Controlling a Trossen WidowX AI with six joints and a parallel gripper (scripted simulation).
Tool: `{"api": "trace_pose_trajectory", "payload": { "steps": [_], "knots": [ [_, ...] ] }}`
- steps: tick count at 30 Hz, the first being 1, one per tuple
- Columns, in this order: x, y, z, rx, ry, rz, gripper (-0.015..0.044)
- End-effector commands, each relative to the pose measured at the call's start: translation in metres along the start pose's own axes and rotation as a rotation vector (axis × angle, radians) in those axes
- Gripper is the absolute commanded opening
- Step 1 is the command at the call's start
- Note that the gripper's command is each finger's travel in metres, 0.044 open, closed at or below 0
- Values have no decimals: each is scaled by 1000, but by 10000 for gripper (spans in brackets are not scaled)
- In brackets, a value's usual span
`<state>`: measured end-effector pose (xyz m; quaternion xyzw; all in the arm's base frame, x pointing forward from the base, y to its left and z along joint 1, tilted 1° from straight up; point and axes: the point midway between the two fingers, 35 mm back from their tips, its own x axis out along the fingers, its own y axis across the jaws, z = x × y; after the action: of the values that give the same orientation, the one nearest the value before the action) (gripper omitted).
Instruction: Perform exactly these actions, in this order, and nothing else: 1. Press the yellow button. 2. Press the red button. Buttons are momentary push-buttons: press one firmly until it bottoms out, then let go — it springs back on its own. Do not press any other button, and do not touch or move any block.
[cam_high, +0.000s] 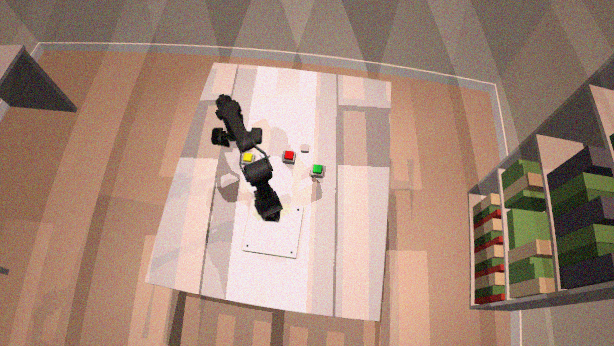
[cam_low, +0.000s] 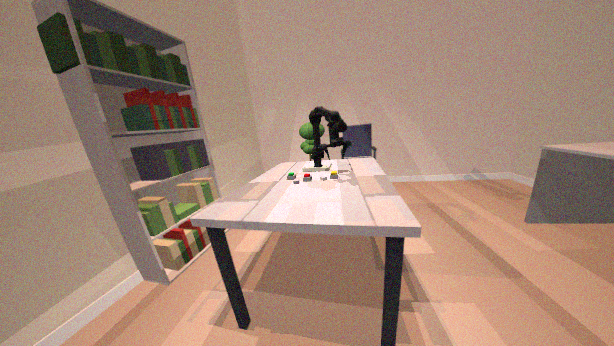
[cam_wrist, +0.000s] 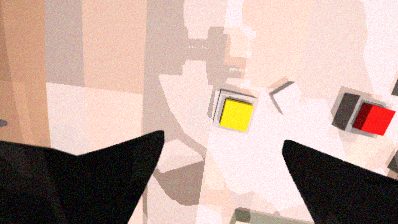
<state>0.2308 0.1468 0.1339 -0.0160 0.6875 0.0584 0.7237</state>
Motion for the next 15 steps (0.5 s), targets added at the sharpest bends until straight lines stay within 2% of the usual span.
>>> {"api": "trace_pose_trajectory", "payload": {
  "steps": [1, 8, 10, 15],
  "knots": [
    [-7, -19, -3, 155, 36, -32, 400],
    [-7, -19, -3, 155, 36, -32, 400],
    [1, -19, -2, 155, 36, -32, 348],
    [53, -20, -5, 155, 36, -31, 216]
  ]
}}
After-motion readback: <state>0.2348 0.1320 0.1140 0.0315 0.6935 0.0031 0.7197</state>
